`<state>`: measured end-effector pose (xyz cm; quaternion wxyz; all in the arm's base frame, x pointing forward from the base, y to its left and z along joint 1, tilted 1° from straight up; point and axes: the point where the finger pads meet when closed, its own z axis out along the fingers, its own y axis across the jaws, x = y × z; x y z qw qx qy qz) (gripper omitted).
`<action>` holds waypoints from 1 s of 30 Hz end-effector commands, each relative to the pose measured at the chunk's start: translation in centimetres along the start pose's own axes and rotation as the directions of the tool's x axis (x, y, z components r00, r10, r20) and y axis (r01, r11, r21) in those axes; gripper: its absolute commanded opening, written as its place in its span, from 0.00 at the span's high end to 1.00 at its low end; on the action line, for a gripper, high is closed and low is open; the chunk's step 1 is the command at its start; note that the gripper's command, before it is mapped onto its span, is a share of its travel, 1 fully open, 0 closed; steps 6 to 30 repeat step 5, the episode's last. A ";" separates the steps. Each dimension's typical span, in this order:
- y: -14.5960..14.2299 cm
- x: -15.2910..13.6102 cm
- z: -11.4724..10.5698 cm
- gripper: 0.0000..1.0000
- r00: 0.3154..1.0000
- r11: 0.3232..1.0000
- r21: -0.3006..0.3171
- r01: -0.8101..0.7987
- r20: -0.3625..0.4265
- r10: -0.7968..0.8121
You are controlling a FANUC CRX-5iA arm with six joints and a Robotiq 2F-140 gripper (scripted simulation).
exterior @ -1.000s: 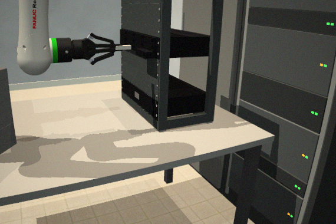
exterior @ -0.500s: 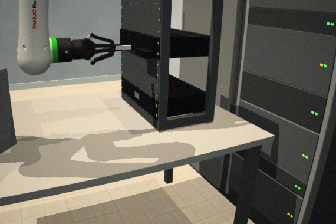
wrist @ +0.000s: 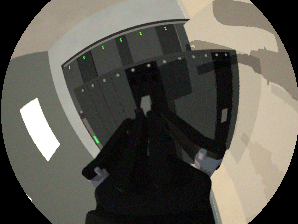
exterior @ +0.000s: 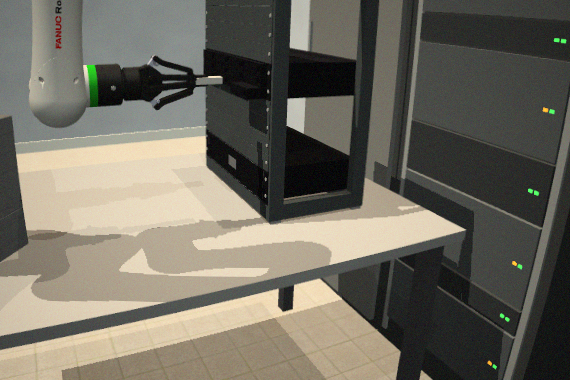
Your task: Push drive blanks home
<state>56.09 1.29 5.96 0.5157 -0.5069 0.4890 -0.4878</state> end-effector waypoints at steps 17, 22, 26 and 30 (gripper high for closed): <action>0.0 0.0 0.0 1.00 1.000 1.000 0.000 0.000 0.000 0.000; 0.0 0.0 0.0 1.00 1.000 1.000 0.000 0.000 0.000 0.000; 0.0 0.0 0.0 1.00 1.000 1.000 0.000 0.000 0.000 0.000; 0.0 0.0 0.0 1.00 1.000 1.000 0.000 0.000 0.000 0.000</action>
